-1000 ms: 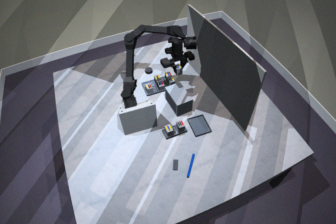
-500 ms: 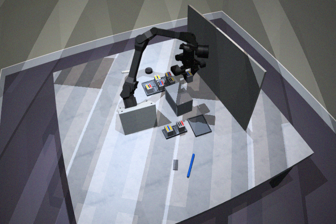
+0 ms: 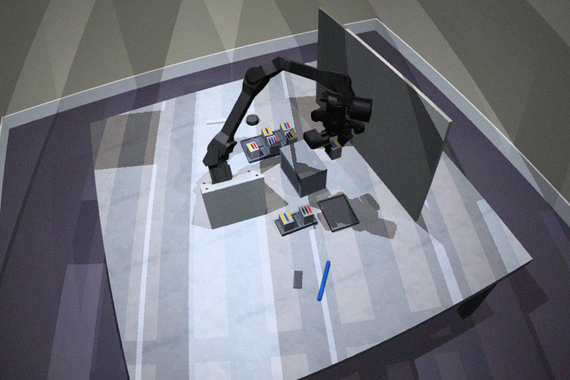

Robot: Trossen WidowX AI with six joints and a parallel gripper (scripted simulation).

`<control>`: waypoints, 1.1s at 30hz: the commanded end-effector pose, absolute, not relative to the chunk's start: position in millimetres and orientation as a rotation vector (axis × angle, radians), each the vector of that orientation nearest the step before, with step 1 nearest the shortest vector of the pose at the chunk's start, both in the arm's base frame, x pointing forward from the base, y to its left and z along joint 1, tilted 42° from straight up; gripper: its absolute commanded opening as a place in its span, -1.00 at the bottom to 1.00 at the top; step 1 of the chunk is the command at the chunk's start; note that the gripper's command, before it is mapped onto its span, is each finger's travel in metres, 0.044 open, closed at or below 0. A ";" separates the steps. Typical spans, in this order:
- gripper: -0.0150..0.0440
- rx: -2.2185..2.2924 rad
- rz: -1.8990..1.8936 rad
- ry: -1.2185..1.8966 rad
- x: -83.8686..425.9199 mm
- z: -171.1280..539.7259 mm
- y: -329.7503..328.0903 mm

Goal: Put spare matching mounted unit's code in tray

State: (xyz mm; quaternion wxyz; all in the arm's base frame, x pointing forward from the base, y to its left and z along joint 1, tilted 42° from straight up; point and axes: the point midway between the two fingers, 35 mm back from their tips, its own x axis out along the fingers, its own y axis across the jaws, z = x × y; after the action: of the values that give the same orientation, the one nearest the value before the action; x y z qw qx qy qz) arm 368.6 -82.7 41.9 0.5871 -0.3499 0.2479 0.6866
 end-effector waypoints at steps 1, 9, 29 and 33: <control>-0.49 -0.824 1.598 0.571 370.8 24.6 -101.0; -0.49 -0.818 1.606 0.551 369.4 -14.0 -130.5; -0.49 -0.813 1.611 0.535 366.4 -48.4 -144.5; -0.49 -0.813 1.611 0.535 366.9 -51.6 -142.2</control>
State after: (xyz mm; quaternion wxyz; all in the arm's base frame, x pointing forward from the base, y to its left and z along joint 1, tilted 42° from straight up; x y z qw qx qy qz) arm 366.1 -143.1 -49.4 0.5872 -0.3489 0.2291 0.6935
